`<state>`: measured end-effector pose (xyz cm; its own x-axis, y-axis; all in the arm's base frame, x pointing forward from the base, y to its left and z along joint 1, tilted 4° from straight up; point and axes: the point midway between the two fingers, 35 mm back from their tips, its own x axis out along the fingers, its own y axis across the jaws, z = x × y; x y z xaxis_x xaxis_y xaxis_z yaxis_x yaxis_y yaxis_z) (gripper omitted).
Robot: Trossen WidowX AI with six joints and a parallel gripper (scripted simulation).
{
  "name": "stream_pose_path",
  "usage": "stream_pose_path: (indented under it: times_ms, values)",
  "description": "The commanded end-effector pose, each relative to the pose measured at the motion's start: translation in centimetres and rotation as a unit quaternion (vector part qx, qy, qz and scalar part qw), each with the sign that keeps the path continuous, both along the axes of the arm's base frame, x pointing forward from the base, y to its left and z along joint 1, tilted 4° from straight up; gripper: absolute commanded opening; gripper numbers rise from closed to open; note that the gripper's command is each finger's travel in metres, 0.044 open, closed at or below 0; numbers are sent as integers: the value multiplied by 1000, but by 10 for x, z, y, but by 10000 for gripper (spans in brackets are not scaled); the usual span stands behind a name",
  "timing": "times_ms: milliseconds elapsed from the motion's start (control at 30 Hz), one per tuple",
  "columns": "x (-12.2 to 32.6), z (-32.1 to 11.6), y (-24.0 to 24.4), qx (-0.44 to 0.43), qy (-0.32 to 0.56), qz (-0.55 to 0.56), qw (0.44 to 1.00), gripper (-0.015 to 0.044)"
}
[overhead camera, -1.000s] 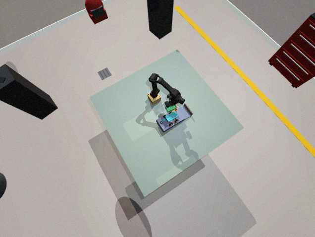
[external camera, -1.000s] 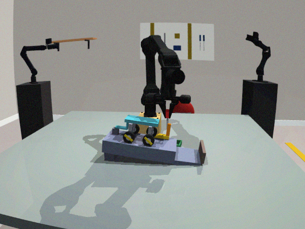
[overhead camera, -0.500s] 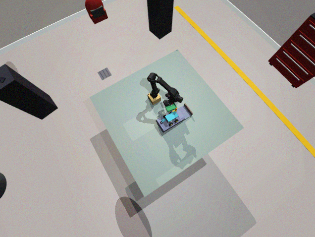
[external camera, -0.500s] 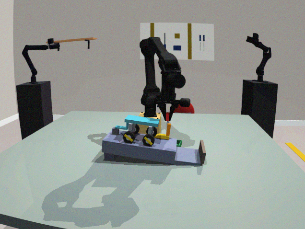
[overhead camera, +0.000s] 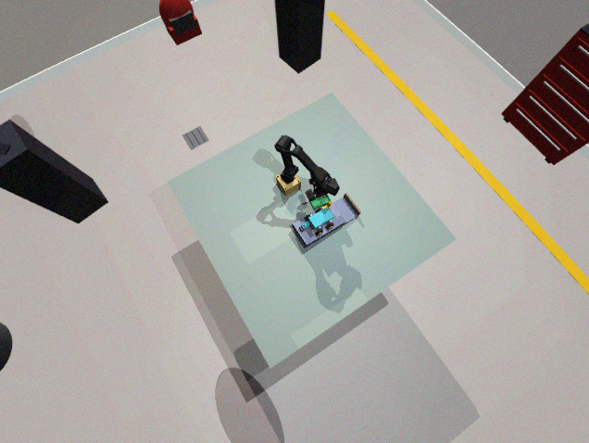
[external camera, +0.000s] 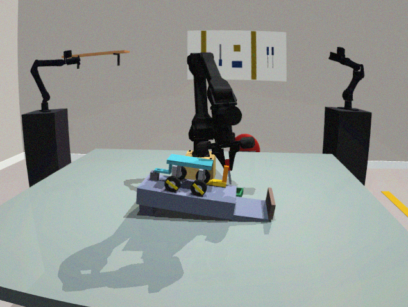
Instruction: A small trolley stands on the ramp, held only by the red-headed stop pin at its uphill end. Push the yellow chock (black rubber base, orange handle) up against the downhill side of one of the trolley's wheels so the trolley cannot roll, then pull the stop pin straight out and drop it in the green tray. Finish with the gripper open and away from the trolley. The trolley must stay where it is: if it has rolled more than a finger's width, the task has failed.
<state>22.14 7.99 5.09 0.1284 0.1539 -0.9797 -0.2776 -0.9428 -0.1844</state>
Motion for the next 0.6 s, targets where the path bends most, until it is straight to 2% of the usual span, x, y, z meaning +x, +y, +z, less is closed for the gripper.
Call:
stream_pose_path:
  times_ms: [0, 400, 567]
  values:
    - [2, -12, 7, 11, -2, 3, 1000, 0]
    - [7, -36, 20, 12, -2, 3, 1000, 0]
    - [6, -36, 18, 12, -2, 3, 1000, 131]
